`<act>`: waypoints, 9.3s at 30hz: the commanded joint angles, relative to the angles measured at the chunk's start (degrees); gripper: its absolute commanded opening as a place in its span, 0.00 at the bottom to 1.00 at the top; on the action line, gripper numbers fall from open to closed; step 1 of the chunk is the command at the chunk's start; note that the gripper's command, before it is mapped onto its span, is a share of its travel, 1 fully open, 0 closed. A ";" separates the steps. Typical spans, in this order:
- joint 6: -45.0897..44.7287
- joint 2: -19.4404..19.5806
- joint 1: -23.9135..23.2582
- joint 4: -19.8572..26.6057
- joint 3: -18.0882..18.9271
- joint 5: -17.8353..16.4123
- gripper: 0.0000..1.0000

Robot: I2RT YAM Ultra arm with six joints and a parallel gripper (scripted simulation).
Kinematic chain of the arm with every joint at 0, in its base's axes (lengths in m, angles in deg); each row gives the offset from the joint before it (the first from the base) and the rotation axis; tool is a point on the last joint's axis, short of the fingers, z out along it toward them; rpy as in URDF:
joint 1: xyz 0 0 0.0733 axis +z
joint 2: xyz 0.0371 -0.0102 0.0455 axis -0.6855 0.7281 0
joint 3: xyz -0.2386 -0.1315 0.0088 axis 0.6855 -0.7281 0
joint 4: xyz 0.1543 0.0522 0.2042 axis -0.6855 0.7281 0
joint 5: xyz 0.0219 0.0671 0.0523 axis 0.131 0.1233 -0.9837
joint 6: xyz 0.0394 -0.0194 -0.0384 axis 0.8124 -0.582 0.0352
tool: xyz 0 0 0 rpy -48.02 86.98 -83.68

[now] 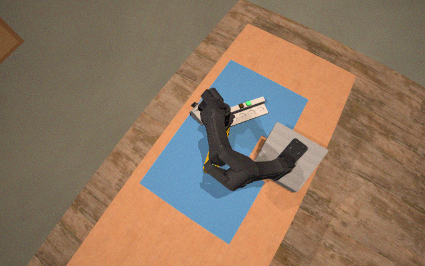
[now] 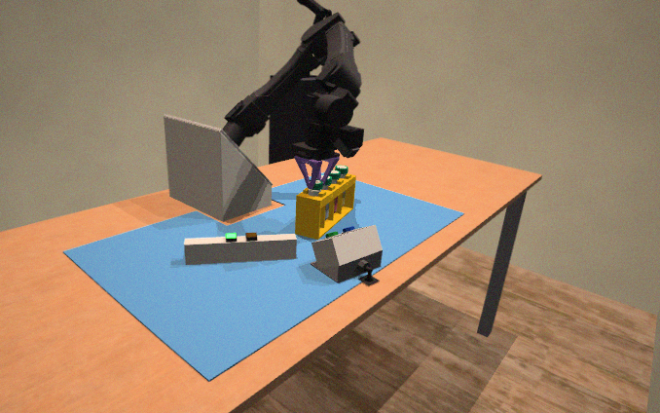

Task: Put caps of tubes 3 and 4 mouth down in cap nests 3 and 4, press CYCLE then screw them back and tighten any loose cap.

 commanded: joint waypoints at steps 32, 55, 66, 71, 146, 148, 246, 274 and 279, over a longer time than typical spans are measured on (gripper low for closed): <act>45.33 -0.16 -0.19 -0.35 0.00 -0.13 0.00; 31.47 -0.19 -0.28 -0.15 0.10 -0.11 0.49; 10.84 -0.19 -0.28 -0.15 0.10 -0.11 0.49; 0.11 -0.20 -0.36 -0.17 0.00 -0.08 0.49; 33.50 -0.22 -0.48 -0.16 -0.10 -0.04 0.49; 28.92 -0.22 -0.48 -0.15 -0.10 -0.05 0.49; 8.17 -0.08 -0.57 -0.06 0.05 -0.02 0.49; -49.16 0.02 -0.60 -0.04 0.13 -0.02 0.49; -60.64 -0.04 -0.61 -0.06 0.04 -0.01 0.49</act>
